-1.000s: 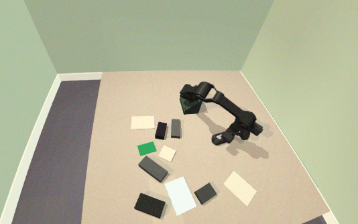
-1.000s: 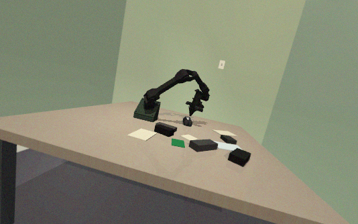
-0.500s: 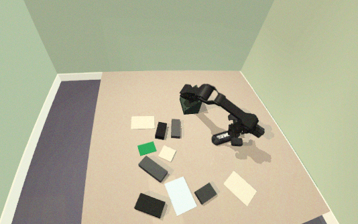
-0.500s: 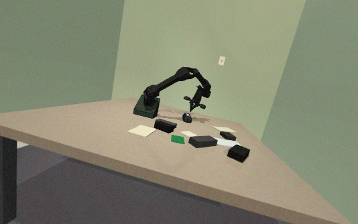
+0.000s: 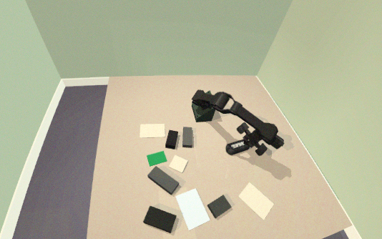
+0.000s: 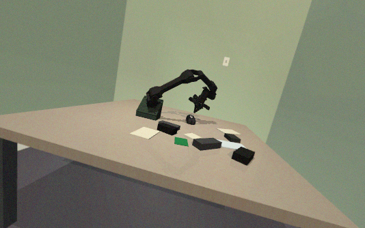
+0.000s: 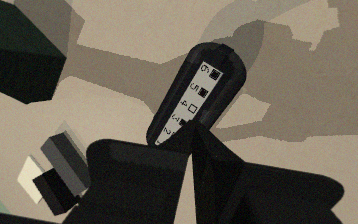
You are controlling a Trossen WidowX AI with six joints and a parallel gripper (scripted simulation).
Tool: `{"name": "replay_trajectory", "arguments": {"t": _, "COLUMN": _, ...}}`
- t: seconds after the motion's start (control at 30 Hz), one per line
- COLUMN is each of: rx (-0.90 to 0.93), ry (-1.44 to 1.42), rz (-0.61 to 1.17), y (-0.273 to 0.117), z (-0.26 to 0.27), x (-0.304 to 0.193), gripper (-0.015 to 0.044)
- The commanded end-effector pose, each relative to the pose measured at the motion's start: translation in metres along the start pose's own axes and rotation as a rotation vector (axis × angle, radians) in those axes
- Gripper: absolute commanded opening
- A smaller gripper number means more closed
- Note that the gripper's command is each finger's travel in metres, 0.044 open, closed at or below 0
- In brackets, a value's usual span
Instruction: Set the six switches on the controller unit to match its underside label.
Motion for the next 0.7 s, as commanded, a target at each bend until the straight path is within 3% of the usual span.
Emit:
{"name": "replay_trajectory", "arguments": {"t": 0.0, "rx": 0.069, "ry": -0.857, "rz": -0.069, "y": -0.0053, "z": -0.0086, "x": -0.0014, "gripper": 0.0000}}
{"name": "replay_trajectory", "arguments": {"t": 0.17, "rx": 0.074, "ry": -1.051, "rz": -0.086, "y": -0.0064, "z": -0.0099, "x": -0.0019, "gripper": 0.0000}}
{"name": "replay_trajectory", "arguments": {"t": 0.67, "rx": 0.074, "ry": -1.053, "rz": -0.086, "y": -0.0064, "z": -0.0099, "x": -0.0019, "gripper": 0.0000}}
Point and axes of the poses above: the point midway between the two fingers, 35 mm back from their tips, its own y axis out along the fingers, its own z axis across the jaws, x = y × z, the point moved 10 cm from there along -y, back along the fingers, and after that the axes turned 13 degrees about y, right-handed, at the moved point
